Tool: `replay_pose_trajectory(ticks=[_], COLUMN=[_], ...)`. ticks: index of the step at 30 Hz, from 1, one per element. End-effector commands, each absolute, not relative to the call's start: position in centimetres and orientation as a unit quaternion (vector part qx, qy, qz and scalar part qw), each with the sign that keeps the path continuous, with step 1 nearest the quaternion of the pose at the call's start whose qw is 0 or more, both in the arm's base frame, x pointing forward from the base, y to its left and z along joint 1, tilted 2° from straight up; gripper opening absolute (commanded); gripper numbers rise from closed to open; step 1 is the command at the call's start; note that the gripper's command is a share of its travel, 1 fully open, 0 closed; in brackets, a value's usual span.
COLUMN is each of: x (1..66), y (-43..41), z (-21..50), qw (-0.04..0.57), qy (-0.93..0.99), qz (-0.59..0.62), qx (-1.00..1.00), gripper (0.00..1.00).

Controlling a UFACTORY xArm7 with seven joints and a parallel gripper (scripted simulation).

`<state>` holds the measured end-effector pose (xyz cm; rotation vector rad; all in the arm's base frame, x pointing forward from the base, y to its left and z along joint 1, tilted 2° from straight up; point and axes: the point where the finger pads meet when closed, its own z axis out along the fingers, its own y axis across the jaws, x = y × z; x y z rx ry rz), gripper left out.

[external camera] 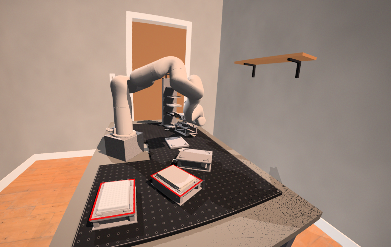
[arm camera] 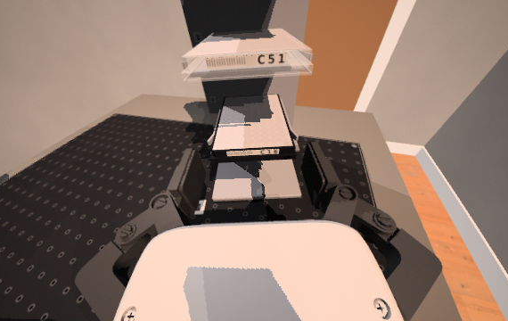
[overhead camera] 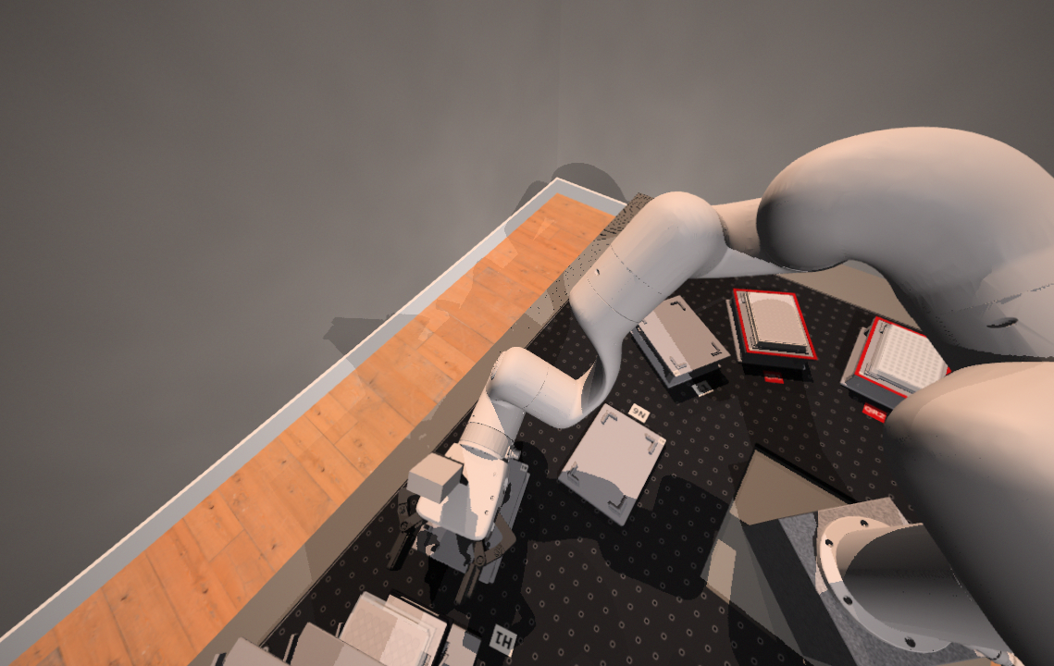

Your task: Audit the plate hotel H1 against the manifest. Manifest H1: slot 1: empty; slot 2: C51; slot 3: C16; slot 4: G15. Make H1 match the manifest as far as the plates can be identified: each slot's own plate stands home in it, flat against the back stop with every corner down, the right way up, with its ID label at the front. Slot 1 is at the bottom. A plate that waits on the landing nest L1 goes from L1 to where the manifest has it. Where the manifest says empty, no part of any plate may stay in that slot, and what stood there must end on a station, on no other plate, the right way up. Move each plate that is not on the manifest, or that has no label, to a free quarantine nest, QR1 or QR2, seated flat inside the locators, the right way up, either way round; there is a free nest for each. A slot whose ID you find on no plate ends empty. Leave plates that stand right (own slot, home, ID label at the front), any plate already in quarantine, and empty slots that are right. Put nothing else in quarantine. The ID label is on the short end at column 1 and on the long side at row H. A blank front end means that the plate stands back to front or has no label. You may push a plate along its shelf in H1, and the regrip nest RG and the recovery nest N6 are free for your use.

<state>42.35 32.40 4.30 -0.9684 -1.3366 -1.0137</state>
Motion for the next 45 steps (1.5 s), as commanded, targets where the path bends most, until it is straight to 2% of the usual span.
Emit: replay_pose_trajectory(ticks=[1,45], x=[42.3,41.6], y=[33.0,35.1], z=[4.5,4.5], qw=[0.566,0.566], qy=[-0.569,-0.569], qz=[-0.432,-0.432], qx=[-0.411,-0.411], gripper=[1.00,1.00])
